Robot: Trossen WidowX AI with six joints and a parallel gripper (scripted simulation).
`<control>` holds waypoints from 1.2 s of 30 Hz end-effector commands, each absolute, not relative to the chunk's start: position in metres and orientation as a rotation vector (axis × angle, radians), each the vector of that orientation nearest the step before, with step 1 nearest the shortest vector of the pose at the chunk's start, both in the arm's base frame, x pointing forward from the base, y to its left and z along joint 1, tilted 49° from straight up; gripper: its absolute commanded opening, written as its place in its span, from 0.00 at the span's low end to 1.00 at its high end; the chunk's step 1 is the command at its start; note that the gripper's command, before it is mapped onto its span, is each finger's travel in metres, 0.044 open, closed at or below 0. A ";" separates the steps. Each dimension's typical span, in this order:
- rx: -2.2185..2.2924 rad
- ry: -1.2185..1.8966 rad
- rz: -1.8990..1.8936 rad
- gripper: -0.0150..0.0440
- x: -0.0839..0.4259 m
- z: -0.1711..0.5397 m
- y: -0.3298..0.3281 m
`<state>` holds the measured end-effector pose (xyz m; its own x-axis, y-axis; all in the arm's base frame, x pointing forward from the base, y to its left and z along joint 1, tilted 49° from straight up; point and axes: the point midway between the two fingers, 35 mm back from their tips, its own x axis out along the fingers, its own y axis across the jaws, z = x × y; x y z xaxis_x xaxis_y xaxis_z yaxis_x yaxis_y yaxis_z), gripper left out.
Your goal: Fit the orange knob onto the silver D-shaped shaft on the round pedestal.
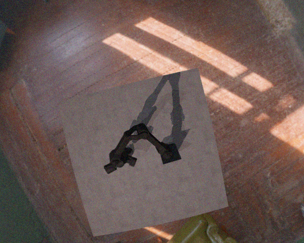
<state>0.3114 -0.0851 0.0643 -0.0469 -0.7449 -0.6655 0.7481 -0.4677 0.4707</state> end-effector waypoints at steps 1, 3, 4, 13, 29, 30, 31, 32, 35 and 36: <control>1.101 -0.007 -1.739 0.25 0.311 0.060 -0.091; 1.101 -0.007 -1.739 0.25 0.310 0.055 -0.096; 1.101 -0.007 -1.739 0.25 0.310 0.053 -0.099; 1.105 -0.012 -1.740 0.25 0.311 0.052 -0.100; 1.105 -0.013 -1.740 0.25 0.310 0.049 -0.105; 1.105 -0.013 -1.740 0.25 0.310 0.049 -0.105; 1.105 -0.013 -1.740 0.25 0.310 0.048 -0.106; 1.106 -0.014 -1.740 0.25 0.310 0.047 -0.106; 1.107 -0.016 -1.740 0.25 0.309 0.045 -0.108; 1.107 -0.016 -1.740 0.25 0.309 0.044 -0.109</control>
